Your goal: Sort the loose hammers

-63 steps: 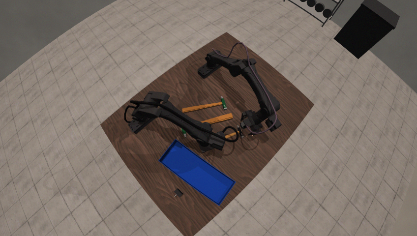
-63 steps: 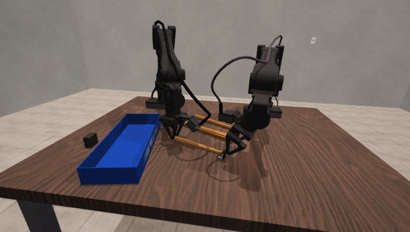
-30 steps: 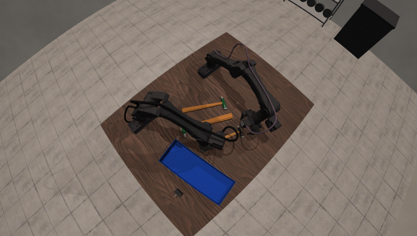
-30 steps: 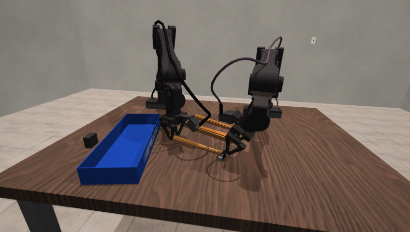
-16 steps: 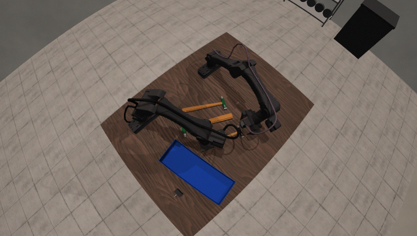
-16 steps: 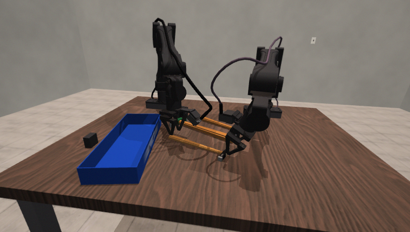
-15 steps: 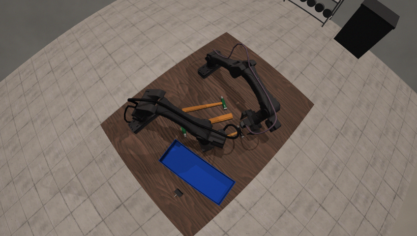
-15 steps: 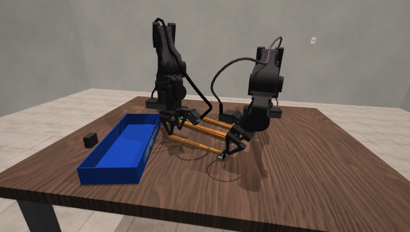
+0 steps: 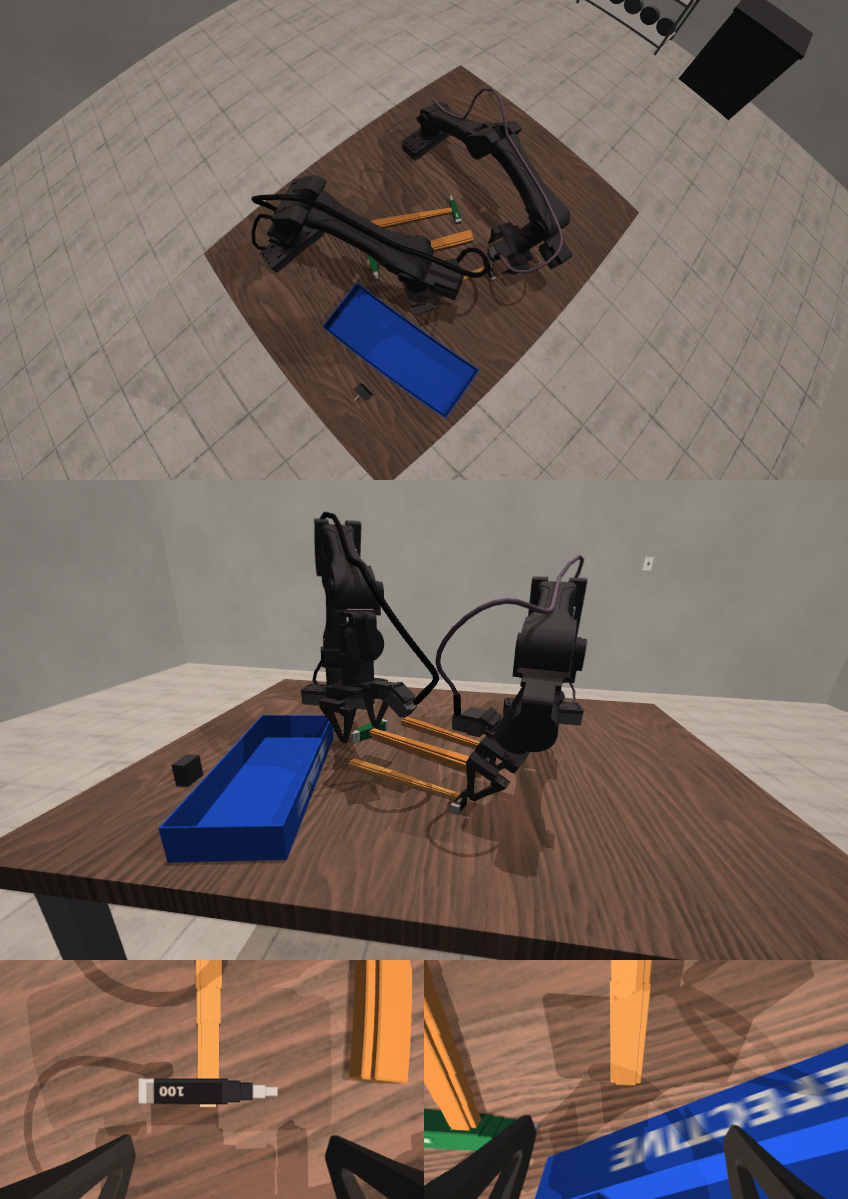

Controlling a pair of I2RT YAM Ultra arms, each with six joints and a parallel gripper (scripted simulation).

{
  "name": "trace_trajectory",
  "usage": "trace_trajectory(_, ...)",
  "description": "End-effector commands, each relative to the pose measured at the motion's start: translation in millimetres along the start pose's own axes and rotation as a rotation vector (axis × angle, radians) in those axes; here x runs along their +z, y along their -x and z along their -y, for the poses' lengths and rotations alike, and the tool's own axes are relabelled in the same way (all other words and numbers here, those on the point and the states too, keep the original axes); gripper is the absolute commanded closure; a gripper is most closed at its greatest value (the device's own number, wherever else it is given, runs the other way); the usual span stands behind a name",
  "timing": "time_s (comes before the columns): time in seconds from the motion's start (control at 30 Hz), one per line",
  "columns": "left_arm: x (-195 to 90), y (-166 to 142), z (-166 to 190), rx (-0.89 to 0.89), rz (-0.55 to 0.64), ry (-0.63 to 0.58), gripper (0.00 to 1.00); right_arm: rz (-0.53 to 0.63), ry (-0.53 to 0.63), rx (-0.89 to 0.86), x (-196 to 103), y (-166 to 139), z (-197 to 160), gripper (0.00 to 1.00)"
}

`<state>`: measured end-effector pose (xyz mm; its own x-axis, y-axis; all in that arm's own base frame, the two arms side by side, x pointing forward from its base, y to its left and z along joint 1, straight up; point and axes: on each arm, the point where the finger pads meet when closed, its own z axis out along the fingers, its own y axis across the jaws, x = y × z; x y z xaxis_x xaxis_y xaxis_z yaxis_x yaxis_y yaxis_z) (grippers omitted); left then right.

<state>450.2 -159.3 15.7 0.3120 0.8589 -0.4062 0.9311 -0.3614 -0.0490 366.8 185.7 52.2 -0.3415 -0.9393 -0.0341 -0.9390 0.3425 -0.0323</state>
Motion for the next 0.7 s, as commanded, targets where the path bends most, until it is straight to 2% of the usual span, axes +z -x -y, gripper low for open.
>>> trace_trajectory(0.0, -8.0, 3.0, -3.2, 0.012, 0.001, 0.015, 0.0, -0.03, 0.029, -0.003, 7.3, -6.7, -1.0, 0.0)
trace_trajectory(0.03, -8.0, 3.0, -3.2, 0.012, 0.001, 0.015, 0.0, -0.03, 0.029, -0.004, 7.3, -6.4, -1.3, 0.0)
trace_trajectory(0.2, -8.0, 3.0, -3.2, 0.012, 0.001, 0.015, 0.0, 0.017, -0.03, 0.072, 8.1, 16.6, -5.8, 0.57)
trace_trajectory(0.23, -8.0, 3.0, -3.2, 0.012, 0.001, 0.015, 0.0, 0.047, -0.053, 0.096, 5.3, 29.7, -12.0, 0.6)
trace_trajectory(0.33, -8.0, 3.0, -3.2, 0.012, 0.001, 0.015, 0.0, 0.116, -0.069, 0.125, 9.0, 70.0, -53.9, 0.6)
trace_trajectory(0.4, -8.0, 3.0, -3.2, 0.012, 0.001, 0.015, 0.0, 0.116, -0.069, 0.125, 9.0, 70.0, -53.9, 0.6)
trace_trajectory(0.5, -17.1, 6.2, -22.3, 0.02, 0.019, 0.1, 0.0, 0.171, -0.061, 0.14, 12.9, 99.5, -97.4, 0.6)
trace_trajectory(0.6, -48.4, 13.1, -33.3, -0.04, -0.001, 0.193, 0.0, 0.211, -0.048, 0.157, 16.5, 118.6, -132.0, 0.6)
trace_trajectory(0.67, -70.2, 31.6, -31.6, -0.092, -0.008, 0.238, 0.0, 0.229, -0.036, 0.169, 18.9, 127.2, -151.7, 0.6)
